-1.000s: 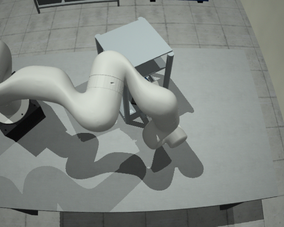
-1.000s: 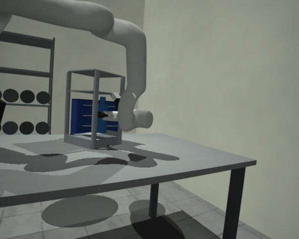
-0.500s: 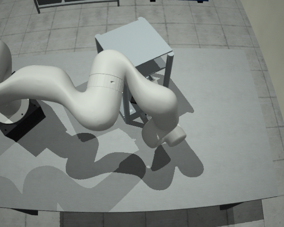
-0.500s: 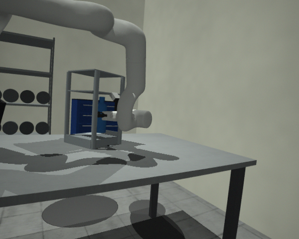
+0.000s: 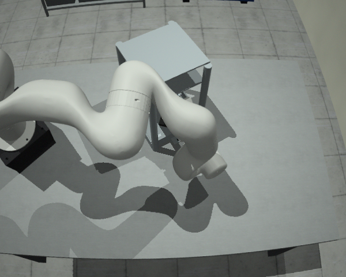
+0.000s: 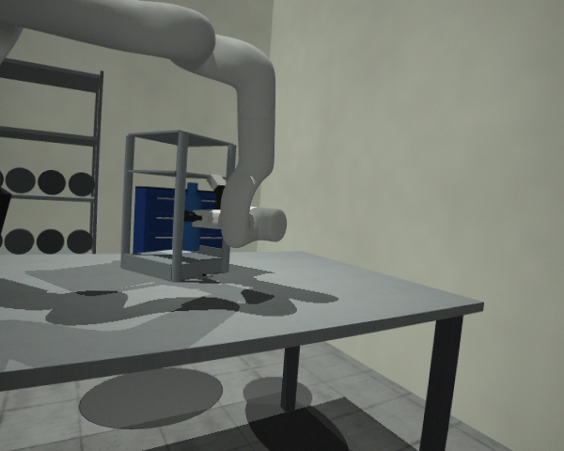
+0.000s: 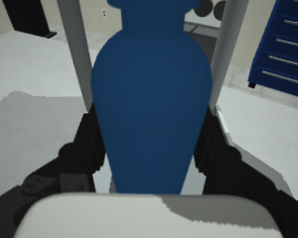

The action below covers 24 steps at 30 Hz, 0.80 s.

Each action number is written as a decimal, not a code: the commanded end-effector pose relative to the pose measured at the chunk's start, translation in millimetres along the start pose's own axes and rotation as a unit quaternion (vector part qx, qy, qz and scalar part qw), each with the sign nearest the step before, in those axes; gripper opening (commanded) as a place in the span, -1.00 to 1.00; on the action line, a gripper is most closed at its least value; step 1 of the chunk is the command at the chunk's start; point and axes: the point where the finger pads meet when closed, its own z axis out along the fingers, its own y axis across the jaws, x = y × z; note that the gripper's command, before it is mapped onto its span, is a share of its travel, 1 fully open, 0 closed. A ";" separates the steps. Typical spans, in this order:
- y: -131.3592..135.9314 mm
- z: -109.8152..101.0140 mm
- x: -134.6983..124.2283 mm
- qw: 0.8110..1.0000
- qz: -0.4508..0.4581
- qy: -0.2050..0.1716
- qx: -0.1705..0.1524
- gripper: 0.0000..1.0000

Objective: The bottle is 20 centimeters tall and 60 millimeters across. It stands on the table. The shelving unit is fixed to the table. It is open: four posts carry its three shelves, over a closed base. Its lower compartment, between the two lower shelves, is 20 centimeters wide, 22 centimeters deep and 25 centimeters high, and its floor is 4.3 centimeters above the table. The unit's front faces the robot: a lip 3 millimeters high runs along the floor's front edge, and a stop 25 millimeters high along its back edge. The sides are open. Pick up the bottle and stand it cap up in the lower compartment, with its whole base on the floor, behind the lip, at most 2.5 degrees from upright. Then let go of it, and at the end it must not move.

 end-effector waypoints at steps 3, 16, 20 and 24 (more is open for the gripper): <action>0.9 -0.4 0.7 1.000 -0.001 0.000 0.000 -1.00; 1.2 -0.3 -0.3 1.000 -0.001 0.000 0.000 -1.00; 1.2 -0.3 -8.1 1.000 -0.001 0.000 0.000 -1.00; 1.2 -0.3 -19.5 1.000 -0.001 0.000 0.000 -1.00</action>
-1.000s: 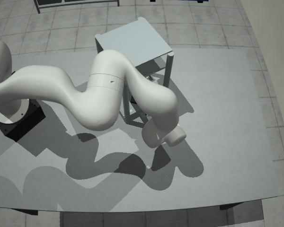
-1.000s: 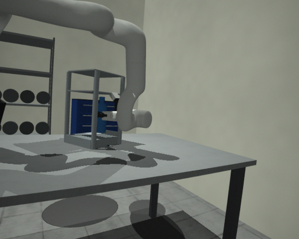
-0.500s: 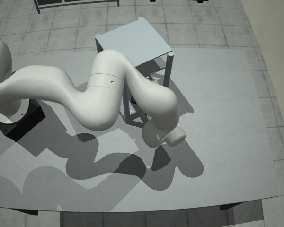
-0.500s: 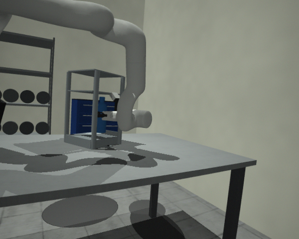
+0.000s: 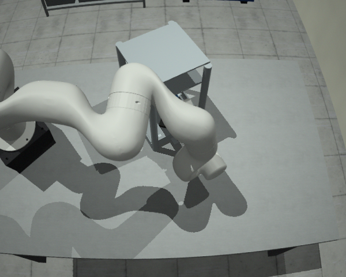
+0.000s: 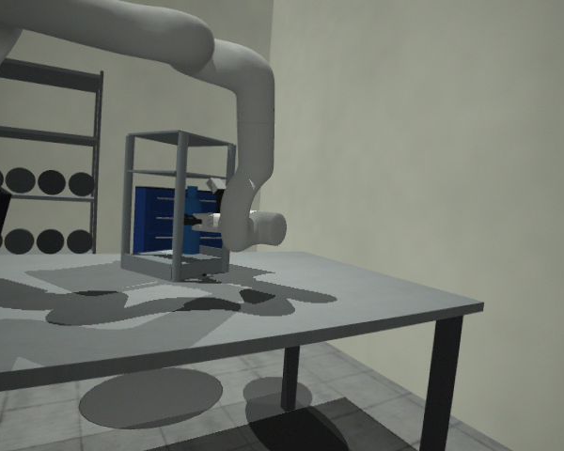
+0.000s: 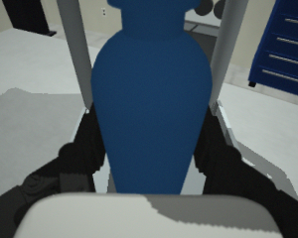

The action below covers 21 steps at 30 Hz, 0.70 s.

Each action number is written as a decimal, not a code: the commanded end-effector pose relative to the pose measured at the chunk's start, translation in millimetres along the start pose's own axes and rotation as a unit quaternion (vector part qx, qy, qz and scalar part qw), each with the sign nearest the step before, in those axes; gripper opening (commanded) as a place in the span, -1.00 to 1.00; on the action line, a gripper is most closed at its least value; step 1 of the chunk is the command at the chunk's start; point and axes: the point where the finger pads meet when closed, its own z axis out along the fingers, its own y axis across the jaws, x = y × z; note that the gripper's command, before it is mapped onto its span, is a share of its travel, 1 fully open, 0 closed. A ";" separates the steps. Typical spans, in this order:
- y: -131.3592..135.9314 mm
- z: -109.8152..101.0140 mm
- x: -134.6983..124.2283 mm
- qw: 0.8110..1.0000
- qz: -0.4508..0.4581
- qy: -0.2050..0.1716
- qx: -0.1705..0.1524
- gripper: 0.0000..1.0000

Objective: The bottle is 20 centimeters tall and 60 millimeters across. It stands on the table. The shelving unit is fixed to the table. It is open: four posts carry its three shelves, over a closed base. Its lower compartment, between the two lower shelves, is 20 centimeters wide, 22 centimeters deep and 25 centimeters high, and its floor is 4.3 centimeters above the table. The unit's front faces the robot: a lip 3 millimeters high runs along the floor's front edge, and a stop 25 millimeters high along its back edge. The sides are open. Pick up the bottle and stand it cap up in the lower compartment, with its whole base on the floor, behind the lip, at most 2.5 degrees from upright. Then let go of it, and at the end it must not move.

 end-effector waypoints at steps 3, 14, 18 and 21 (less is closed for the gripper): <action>0.7 -0.4 -14.0 1.000 -0.001 0.000 0.000 -1.00; 0.7 -0.4 -17.7 1.000 -0.001 0.000 0.000 -1.00; 0.7 -0.4 -17.7 1.000 -0.001 0.000 0.000 -1.00; 0.7 -0.4 -17.7 1.000 -0.001 0.000 0.000 -0.67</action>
